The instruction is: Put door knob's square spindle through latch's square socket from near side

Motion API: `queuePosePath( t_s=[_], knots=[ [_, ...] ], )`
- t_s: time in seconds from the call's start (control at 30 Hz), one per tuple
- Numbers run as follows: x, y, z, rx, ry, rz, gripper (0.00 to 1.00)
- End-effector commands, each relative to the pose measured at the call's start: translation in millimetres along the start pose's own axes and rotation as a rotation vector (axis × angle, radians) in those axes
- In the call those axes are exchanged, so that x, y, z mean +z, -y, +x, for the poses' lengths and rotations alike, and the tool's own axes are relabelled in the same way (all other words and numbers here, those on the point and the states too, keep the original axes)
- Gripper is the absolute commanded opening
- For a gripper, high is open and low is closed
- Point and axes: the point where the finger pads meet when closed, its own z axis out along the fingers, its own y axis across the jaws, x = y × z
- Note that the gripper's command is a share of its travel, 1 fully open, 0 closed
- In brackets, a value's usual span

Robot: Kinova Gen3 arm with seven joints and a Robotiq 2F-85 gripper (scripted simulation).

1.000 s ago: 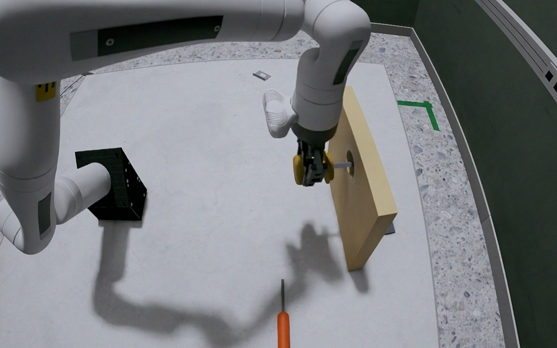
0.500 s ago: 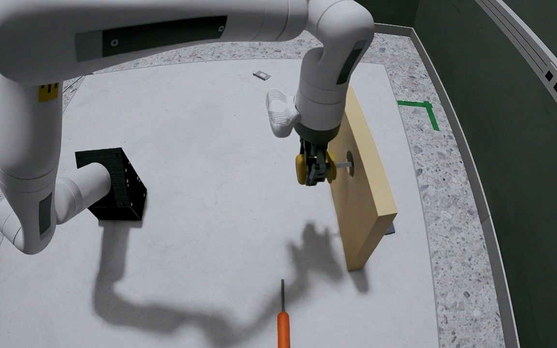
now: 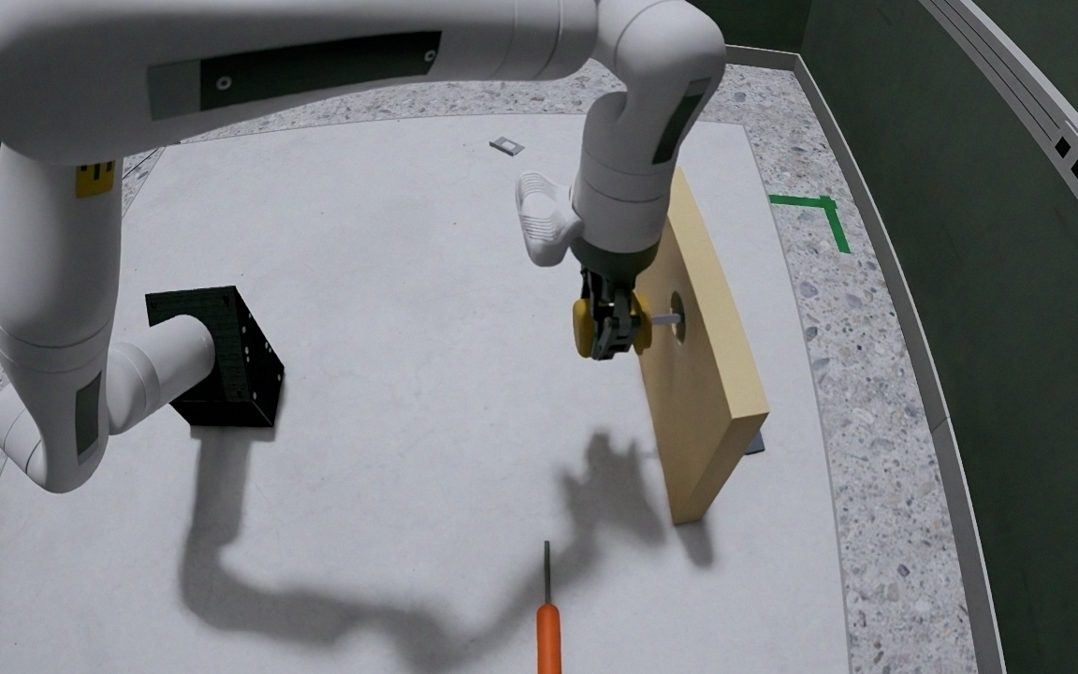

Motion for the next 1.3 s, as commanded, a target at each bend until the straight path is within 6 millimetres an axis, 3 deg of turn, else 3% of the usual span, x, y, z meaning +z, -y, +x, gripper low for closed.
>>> queuePosePath(
  t_s=[0.0, 1.27],
  knots=[
    [-1.1, -0.3, -2.0, 0.000, 0.002, -0.001, 0.63],
    [-1.6, -0.2, -9.8, 0.000, 0.003, -0.001, 0.63]
  ],
)
